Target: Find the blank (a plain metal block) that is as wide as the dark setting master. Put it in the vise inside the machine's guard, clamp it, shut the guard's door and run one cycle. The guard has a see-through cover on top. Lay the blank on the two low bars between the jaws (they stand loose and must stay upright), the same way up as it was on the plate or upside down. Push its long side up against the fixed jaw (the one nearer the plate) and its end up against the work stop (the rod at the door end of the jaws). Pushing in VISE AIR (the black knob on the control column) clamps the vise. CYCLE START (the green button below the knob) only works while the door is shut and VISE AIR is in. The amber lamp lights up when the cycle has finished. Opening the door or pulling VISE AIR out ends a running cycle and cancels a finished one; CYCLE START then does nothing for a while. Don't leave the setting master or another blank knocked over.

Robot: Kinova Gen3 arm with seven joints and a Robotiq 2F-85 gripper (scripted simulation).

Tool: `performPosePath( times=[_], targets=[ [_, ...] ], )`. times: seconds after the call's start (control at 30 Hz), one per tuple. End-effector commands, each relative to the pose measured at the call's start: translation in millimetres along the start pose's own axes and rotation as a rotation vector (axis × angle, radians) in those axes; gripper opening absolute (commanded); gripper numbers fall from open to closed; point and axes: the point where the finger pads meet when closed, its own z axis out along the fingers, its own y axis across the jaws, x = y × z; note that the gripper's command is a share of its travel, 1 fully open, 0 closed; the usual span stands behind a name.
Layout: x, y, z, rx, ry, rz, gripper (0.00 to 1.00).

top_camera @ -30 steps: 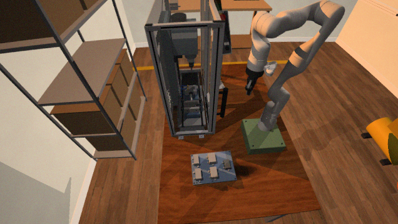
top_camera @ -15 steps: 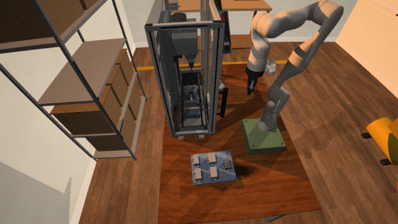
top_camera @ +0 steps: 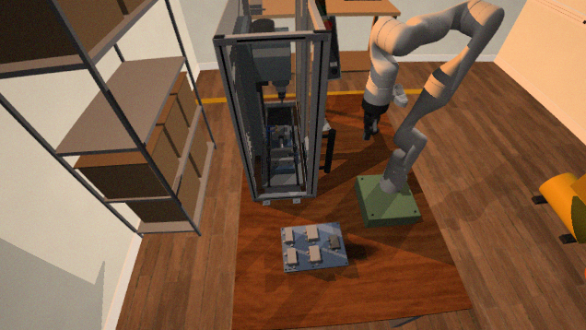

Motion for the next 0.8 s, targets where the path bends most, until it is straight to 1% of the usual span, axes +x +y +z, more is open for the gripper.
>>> performPosePath(
  times=[0.0,0.13,0.3,0.7,0.73,0.77],
  targets=[
    [-0.2,0.2,-0.3,-0.001,0.0,-0.001,0.1],
    [-0.2,0.2,-0.3,-0.001,0.0,-0.001,0.1],
    [-0.2,0.2,-0.3,-0.001,0.0,-0.123,0.1],
    [-0.2,0.2,-0.3,-0.001,0.0,-0.123,0.1],
    [-0.2,0.2,-0.3,-0.001,0.0,-0.123,0.8],
    [-0.2,0.2,-0.3,-0.001,0.0,-0.123,0.8]
  ],
)
